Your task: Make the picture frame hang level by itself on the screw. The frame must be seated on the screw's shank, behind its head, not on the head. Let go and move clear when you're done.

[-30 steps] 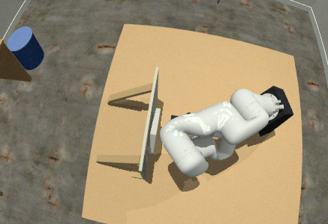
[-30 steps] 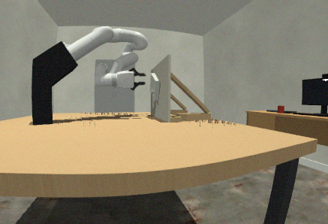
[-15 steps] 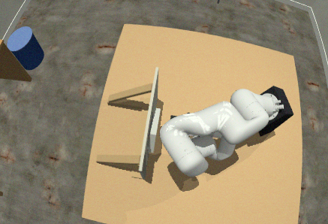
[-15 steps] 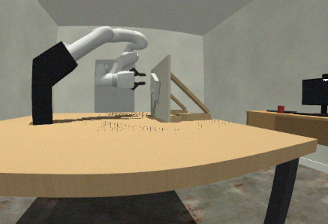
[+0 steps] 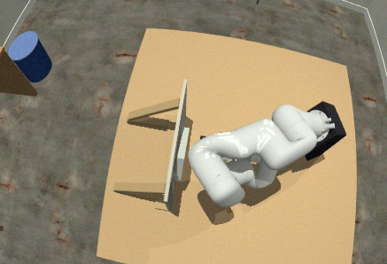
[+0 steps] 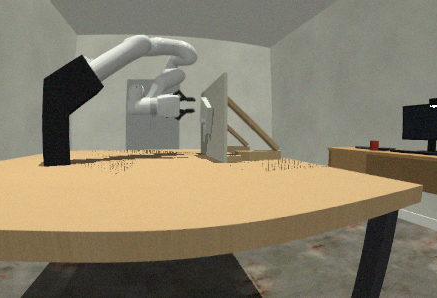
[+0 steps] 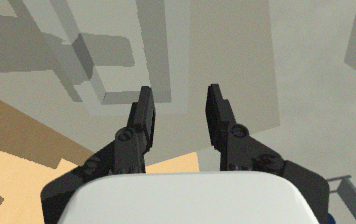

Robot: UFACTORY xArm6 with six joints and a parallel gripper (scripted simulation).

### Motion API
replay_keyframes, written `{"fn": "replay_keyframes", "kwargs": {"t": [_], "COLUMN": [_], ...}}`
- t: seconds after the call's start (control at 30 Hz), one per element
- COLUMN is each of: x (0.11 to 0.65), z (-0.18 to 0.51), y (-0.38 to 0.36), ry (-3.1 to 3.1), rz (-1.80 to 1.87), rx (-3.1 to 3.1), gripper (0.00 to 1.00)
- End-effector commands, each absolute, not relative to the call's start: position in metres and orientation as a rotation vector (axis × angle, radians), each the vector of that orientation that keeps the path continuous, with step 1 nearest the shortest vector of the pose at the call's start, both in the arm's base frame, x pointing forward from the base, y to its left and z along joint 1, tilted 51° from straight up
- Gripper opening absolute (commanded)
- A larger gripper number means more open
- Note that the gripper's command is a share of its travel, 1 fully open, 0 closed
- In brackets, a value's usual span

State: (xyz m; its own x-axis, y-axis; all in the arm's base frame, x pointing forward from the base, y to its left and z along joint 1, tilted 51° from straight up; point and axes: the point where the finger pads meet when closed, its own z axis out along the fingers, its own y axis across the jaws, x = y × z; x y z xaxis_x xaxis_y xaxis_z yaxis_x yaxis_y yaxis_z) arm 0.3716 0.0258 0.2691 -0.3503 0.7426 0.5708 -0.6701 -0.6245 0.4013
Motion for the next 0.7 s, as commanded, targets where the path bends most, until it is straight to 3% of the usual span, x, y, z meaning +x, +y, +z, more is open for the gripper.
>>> {"fn": "replay_keyframes", "kwargs": {"t": [0.0,0.67], "x": [0.374,0.392], "z": [0.272,0.292], "y": [0.025,0.018], "ry": [0.122,0.122], "rz": [2.046,2.046], "rx": [0.931,0.931], "gripper": [0.5,0.5]}}
